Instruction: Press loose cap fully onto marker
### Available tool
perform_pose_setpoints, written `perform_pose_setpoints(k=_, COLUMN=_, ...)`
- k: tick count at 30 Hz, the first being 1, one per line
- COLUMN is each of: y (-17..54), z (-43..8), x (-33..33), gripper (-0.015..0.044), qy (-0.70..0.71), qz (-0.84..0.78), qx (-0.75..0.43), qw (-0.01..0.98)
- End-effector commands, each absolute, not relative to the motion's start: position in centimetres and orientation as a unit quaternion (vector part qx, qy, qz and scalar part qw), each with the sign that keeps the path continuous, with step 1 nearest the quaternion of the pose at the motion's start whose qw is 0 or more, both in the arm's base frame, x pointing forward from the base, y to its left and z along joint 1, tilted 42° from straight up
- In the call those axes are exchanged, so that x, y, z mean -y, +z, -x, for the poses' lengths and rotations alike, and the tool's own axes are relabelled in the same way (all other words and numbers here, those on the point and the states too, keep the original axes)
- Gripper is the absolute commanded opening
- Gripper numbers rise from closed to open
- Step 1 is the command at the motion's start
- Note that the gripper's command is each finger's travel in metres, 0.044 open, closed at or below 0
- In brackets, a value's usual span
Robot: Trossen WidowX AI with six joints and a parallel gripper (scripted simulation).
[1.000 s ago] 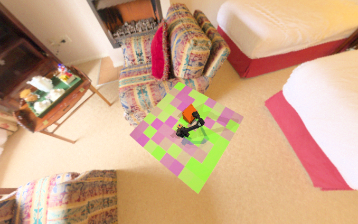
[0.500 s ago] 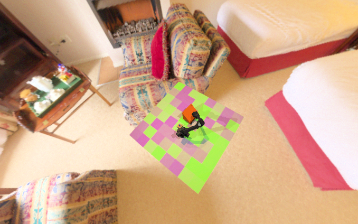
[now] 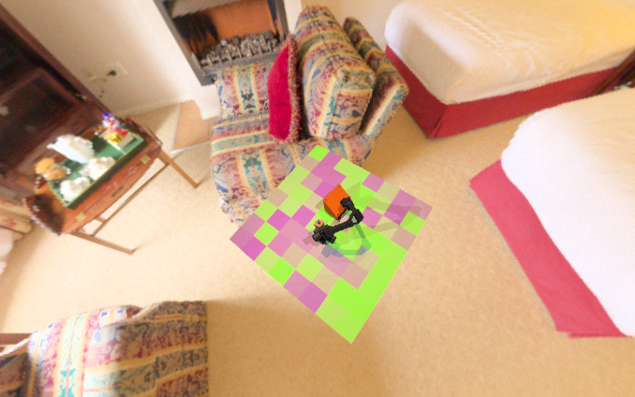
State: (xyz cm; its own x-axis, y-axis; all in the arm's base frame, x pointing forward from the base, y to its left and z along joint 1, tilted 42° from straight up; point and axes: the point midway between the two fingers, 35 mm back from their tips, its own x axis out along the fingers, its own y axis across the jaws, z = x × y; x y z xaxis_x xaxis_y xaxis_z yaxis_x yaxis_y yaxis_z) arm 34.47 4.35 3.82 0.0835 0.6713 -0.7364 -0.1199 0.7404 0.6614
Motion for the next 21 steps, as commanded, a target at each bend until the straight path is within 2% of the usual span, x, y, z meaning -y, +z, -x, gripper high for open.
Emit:
perform_pose_setpoints(k=1, y=4.5, z=-34.5, x=-3.7, gripper=0.0, qy=0.284, qz=-0.221, qx=-0.614, qw=0.702)
perform_pose_setpoints(k=21, y=6.4, z=-33.6, x=0.2, gripper=0.0, qy=0.286, qz=-0.213, qx=-0.619, qw=0.7)
